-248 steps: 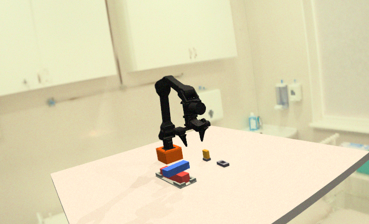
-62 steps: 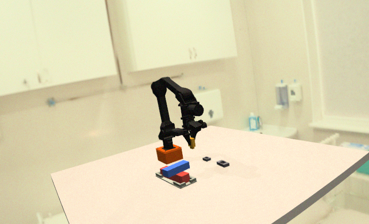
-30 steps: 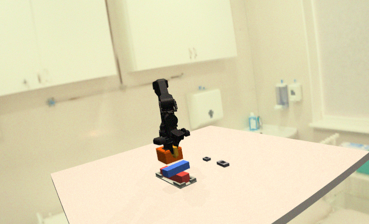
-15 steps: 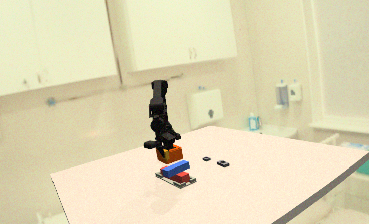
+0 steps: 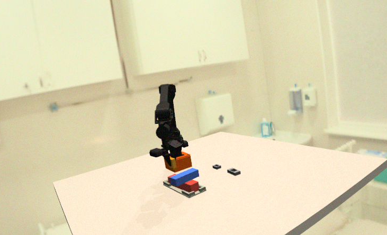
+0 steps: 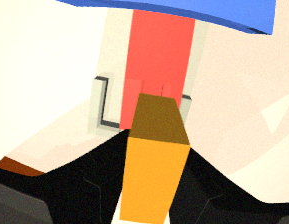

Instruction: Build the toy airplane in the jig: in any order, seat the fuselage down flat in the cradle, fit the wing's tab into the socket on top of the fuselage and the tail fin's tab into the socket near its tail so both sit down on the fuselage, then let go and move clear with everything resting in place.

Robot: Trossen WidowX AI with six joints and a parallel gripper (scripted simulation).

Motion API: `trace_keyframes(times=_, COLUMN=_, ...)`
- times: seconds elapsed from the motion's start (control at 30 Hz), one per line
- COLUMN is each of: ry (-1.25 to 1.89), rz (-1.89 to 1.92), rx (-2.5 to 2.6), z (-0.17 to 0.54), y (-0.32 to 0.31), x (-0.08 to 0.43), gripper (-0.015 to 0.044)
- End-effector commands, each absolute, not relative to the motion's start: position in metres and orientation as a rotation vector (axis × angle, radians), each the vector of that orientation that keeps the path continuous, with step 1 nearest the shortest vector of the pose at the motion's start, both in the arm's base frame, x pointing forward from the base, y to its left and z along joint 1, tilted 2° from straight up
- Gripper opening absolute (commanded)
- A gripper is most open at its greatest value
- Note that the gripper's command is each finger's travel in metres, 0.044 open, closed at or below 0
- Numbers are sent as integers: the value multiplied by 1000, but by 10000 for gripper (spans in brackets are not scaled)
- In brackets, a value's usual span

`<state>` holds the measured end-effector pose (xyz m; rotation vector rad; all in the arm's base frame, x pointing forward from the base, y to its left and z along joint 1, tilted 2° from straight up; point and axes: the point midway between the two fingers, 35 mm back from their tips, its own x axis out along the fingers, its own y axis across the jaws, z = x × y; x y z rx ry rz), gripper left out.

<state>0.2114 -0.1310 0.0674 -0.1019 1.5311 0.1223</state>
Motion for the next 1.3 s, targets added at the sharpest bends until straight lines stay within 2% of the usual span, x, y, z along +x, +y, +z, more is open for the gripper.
trace_keyframes(times=0.0, ry=1528, rz=127, rx=-104, z=67, y=-131, x=212, gripper=65)
trace_keyframes(times=1.27, ry=1528, rz=127, rx=-104, z=27, y=-130, x=214, gripper=65)
